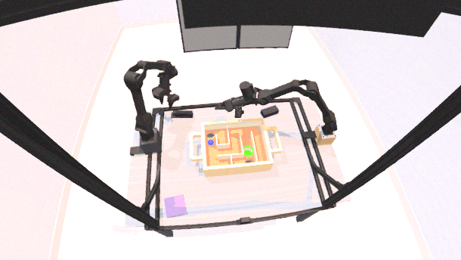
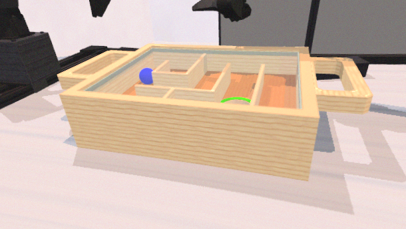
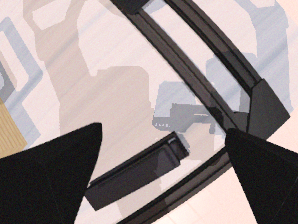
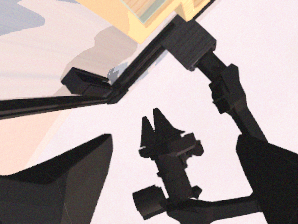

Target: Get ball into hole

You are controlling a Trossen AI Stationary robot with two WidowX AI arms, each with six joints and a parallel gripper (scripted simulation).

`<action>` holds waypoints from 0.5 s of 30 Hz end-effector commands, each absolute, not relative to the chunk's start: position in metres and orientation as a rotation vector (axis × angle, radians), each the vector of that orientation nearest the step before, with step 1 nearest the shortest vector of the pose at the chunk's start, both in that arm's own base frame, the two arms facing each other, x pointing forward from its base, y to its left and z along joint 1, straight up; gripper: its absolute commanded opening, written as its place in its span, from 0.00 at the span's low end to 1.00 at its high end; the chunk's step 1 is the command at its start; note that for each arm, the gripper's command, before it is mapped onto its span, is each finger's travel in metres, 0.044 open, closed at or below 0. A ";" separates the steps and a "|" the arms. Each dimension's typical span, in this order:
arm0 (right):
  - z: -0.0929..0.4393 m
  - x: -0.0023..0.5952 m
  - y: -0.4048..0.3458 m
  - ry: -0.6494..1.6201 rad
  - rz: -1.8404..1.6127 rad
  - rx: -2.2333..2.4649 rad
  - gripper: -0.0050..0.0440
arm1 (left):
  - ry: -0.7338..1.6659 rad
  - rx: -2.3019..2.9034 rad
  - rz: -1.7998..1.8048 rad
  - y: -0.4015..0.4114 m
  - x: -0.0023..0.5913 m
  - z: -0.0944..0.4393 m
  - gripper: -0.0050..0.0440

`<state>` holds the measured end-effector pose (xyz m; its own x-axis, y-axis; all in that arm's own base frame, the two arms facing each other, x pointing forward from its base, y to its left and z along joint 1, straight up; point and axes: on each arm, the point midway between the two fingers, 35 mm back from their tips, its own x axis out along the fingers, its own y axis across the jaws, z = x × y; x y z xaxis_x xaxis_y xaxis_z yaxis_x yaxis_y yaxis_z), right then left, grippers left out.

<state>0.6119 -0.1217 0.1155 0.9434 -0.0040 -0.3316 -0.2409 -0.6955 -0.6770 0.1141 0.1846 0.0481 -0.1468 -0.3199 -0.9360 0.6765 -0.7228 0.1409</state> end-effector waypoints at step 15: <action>0.099 0.587 -0.081 0.268 0.589 -2.089 0.48 | 0.128 1.737 -2.164 0.158 0.160 0.046 0.48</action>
<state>0.5963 -0.0911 0.1010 0.8845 0.0302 -0.4655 -0.3608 -0.5883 -0.7237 0.1503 0.1649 0.0458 -0.1756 -0.2510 -0.9519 0.4263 -0.8910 0.1563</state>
